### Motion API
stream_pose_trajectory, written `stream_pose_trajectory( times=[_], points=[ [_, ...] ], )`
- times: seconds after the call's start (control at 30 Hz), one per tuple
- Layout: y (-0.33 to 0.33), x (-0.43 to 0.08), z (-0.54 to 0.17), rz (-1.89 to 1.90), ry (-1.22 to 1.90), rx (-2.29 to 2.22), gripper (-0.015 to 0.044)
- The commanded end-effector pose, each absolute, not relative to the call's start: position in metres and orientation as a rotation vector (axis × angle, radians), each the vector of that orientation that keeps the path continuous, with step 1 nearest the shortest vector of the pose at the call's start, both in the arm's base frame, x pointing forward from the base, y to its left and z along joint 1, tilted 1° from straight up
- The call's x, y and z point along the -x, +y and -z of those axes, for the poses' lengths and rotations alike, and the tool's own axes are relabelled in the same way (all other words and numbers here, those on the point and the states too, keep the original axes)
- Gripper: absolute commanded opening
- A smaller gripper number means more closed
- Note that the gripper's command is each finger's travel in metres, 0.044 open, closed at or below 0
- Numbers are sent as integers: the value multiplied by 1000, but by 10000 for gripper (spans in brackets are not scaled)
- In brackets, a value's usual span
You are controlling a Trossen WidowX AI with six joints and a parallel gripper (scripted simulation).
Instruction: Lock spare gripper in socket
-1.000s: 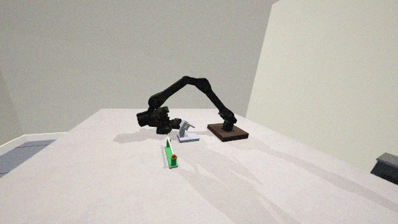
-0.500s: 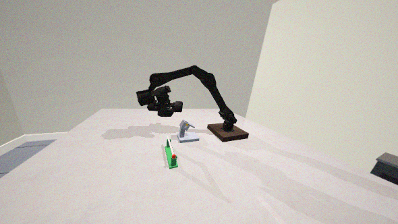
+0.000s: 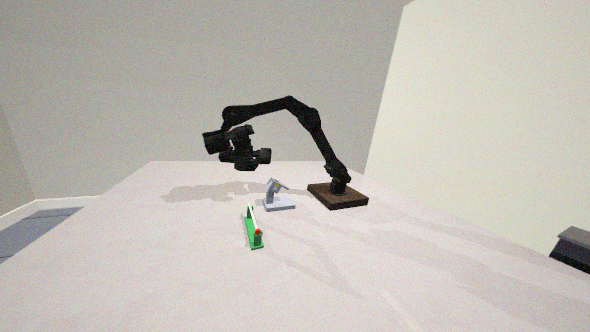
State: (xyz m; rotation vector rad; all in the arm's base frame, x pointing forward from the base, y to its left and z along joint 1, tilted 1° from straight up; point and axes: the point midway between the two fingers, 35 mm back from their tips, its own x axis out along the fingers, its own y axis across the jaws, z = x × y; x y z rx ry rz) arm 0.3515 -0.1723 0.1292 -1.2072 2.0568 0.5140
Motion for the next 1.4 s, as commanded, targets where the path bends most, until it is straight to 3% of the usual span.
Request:
stream_pose_trajectory(
  times=[0.0,0.63,1.37],
  points=[
    [-172,-345,-132,-558,2036,1184,0],
    [-149,-295,-129,-931,1778,957,0],
    [-106,-250,-140,-1223,1220,821,0]
  ],
)
